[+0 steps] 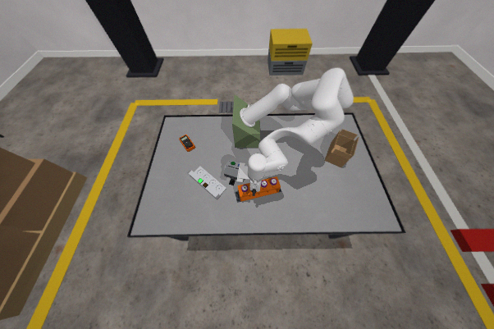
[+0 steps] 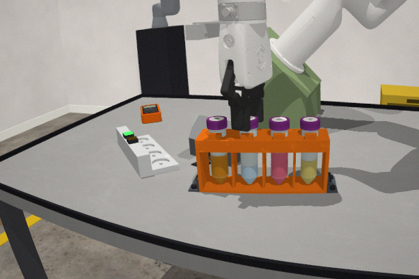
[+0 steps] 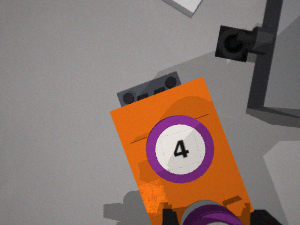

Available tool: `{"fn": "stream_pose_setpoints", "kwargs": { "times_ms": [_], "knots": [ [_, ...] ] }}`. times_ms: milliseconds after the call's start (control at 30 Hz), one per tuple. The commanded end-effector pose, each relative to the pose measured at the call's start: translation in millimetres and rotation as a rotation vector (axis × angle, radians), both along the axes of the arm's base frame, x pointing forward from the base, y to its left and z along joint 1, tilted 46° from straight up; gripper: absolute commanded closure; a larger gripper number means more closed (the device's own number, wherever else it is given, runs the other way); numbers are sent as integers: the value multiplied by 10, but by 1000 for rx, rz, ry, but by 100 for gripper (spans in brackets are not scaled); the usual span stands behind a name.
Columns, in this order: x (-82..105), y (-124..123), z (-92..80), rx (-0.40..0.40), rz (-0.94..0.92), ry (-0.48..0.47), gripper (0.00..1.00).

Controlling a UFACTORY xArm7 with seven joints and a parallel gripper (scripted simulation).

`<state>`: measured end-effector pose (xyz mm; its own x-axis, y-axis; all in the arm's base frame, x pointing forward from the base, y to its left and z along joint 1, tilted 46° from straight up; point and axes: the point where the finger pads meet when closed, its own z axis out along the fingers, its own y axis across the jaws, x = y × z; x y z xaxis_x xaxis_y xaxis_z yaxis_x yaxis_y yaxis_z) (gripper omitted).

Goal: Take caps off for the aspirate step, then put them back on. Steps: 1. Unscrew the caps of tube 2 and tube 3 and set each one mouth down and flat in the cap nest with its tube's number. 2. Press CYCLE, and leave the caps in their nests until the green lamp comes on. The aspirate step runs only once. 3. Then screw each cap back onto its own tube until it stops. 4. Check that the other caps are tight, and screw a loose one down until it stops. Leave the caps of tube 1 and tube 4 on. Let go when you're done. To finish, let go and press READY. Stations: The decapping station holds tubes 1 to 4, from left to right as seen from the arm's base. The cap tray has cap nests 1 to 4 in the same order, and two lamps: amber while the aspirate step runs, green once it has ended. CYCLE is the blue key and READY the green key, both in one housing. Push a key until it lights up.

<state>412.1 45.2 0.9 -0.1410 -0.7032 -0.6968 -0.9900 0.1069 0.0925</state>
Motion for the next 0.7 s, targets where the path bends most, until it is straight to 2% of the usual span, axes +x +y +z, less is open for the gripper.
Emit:
{"fn": "stream_pose_setpoints", "kwargs": {
  "times_ms": [0, 467, 533, 600, 667],
  "knots": [
    [13, -24, 8, 7, 158, -190, 54],
    [13, -24, 8, -8, 620, -647, 54],
    [13, -24, 8, -8, 620, -647, 54],
    [13, -24, 7, -12, 743, -770, 54],
    [13, -24, 7, -13, 796, -824, 54]
  ]
}}
